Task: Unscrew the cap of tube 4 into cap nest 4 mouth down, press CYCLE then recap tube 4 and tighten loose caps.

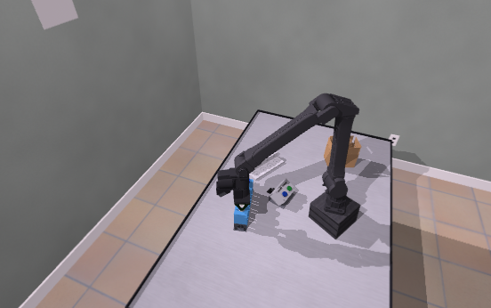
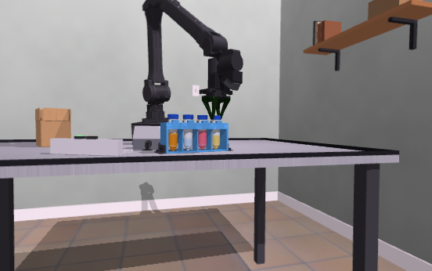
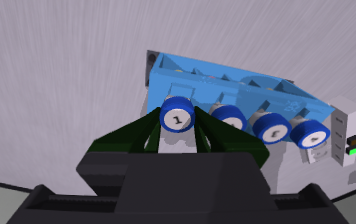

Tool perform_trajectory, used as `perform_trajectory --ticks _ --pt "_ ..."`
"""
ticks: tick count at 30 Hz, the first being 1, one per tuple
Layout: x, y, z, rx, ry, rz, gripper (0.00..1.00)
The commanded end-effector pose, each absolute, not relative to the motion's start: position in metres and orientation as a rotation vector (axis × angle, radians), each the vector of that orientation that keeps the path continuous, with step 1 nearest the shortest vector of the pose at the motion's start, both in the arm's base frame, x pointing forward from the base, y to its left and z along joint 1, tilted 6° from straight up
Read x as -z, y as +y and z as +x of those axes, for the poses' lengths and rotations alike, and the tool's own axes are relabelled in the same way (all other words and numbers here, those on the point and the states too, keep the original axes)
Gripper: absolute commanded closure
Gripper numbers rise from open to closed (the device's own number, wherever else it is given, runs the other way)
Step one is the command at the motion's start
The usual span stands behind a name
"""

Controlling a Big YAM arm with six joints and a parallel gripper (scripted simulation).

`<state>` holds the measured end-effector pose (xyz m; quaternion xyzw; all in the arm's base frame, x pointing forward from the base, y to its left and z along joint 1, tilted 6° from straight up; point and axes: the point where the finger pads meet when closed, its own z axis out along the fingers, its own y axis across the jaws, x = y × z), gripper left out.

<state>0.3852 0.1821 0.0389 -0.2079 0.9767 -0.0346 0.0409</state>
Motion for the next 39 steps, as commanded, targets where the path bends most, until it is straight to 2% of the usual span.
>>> perform_trajectory --ticks 1,39 --pt "-0.0327 0.1771 0.3882 0.091 3.034 -0.361 1.0" --pt "-0.0327 0.177 0.3881 0.089 3.038 -0.317 1.0"
